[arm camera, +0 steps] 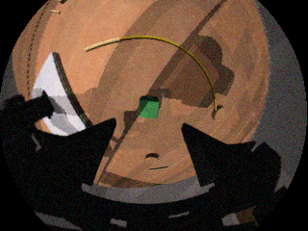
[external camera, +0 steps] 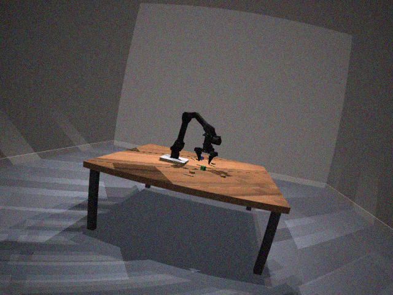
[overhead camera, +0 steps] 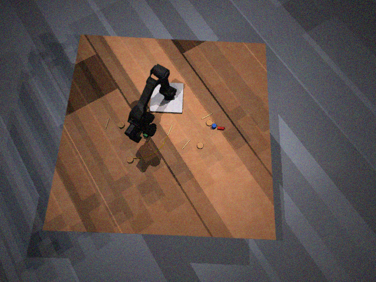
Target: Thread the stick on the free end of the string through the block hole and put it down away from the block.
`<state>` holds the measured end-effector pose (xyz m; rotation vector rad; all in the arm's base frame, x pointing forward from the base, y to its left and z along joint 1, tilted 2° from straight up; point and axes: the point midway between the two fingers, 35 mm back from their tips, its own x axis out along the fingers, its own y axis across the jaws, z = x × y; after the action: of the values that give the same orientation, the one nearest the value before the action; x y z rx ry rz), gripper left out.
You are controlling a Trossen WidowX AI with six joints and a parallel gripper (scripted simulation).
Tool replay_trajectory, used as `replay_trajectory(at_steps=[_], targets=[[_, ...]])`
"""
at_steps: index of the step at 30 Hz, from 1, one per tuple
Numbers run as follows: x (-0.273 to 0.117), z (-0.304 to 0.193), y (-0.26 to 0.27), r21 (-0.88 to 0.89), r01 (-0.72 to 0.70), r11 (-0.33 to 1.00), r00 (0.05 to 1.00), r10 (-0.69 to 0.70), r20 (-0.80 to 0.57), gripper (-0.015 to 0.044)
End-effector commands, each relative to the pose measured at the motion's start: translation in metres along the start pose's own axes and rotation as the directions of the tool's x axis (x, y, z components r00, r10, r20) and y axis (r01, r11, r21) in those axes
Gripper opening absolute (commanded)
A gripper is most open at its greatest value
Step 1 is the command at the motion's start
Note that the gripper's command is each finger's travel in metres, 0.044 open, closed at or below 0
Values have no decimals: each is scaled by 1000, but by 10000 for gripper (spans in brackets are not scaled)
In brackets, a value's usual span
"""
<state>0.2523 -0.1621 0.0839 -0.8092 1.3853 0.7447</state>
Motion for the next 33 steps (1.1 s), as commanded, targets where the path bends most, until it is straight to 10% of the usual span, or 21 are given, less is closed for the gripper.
replay_trajectory(at_steps=[1,9,17,26,33], targets=[[0,0,0,-5,-6,1000,1000,6,4,440],[0,0,0,-5,-6,1000,1000,6,4,244],[0,-1,-1,-2,-3,1000,1000,3,0,244],[0,-1,-1,-2,-3,1000,1000,3,0,7],[0,-1,-1,-2,-3,1000,1000,3,0,0]])
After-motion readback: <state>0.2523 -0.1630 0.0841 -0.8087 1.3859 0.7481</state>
